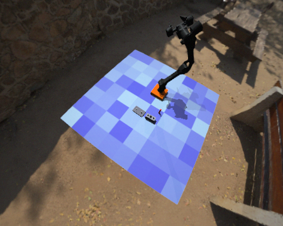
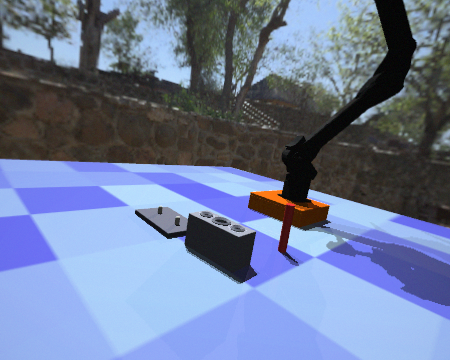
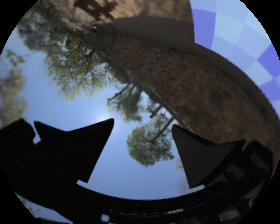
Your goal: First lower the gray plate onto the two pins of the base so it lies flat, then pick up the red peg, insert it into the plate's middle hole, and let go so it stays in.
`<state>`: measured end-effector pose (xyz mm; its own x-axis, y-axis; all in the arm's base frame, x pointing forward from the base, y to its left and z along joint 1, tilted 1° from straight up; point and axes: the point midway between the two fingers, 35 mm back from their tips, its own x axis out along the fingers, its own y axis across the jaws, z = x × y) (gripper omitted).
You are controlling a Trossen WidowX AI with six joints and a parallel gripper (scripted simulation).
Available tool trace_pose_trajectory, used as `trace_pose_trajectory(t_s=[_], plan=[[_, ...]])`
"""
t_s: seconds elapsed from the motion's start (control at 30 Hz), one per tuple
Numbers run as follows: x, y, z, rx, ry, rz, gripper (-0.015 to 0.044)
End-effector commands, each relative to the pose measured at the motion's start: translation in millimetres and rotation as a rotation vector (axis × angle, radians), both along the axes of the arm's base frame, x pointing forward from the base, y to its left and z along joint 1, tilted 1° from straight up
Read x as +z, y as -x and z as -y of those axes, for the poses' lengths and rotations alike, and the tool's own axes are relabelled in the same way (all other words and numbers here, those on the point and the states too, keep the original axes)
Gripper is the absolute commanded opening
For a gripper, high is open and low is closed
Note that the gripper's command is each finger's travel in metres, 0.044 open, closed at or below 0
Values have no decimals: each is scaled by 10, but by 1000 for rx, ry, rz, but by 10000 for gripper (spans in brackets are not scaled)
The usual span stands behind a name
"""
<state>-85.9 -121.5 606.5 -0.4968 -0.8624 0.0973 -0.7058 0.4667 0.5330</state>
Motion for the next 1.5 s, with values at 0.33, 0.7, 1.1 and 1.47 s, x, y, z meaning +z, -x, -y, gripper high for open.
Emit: trace_pose_trajectory(t_s=[0.33,0.7,1.1,1.47], plan=[[-57,-948,468,274,-59,-313,440],[-454,-2443,706,678,-122,-723,440],[-1619,-4077,155,1226,-255,-1186,440],[-2754,-4695,-806,1635,-380,-1579,440]])
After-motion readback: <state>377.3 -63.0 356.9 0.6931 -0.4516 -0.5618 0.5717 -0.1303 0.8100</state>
